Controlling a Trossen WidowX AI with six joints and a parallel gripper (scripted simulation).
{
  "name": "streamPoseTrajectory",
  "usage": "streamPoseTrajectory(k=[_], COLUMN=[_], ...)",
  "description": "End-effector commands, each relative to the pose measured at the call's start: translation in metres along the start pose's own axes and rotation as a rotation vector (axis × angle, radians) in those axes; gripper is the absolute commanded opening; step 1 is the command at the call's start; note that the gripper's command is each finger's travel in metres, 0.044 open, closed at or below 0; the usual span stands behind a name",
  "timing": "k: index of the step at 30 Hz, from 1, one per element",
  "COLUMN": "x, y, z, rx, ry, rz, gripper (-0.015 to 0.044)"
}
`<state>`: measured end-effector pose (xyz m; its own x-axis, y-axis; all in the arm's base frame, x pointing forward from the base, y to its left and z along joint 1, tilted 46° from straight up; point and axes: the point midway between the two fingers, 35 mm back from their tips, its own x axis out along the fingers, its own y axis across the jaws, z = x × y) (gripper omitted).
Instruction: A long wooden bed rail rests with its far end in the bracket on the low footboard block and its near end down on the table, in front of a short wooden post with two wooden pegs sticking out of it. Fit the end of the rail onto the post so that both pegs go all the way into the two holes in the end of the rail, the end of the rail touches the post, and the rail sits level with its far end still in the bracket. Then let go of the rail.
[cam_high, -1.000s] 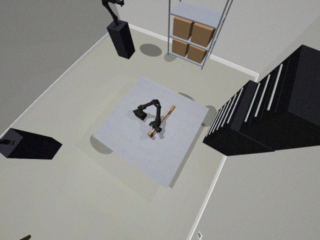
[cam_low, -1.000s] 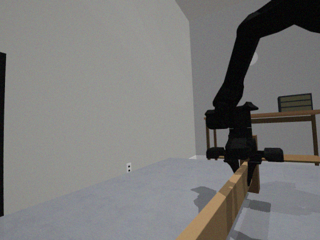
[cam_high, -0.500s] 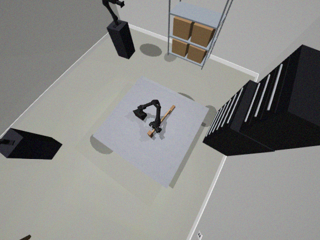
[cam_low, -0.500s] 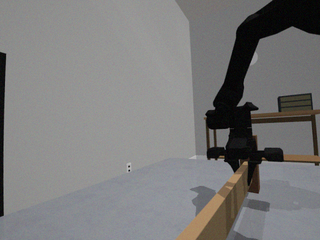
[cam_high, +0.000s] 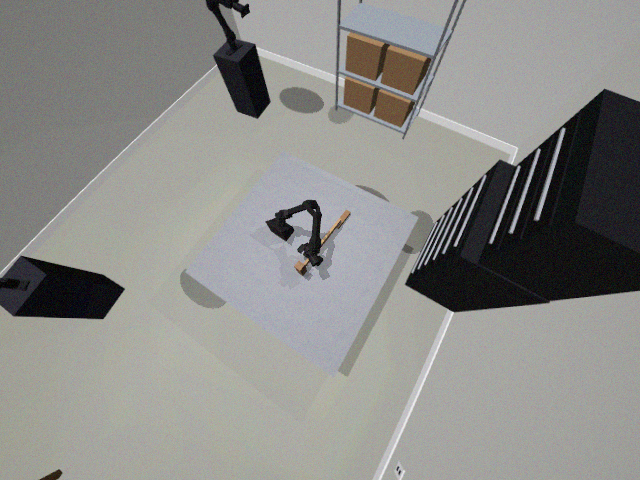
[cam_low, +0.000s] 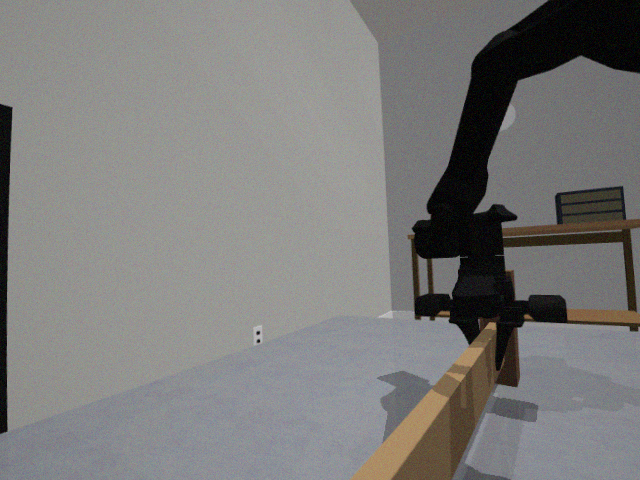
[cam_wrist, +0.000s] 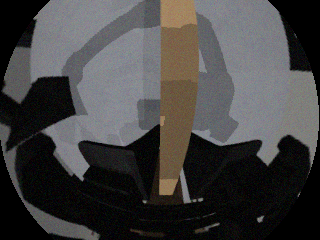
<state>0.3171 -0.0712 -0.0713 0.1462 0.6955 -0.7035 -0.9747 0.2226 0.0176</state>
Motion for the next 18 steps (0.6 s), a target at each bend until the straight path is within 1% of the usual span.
streamPoseTrajectory(k=[1,7,8,18], x=[-0.0045,-0.0045,0.0,0.0], y=[-0.0029,-0.0029,0.0,0.0], z=[-0.0038,-0.0056,-0.002,-0.002], rx=[-0.001,-0.001,0.0,0.0], ry=[0.003,0.003,0.0,0.0], rz=[-0.014,-0.014,0.0,0.0], gripper=[0.0,0.0,0.0026,0.0289])
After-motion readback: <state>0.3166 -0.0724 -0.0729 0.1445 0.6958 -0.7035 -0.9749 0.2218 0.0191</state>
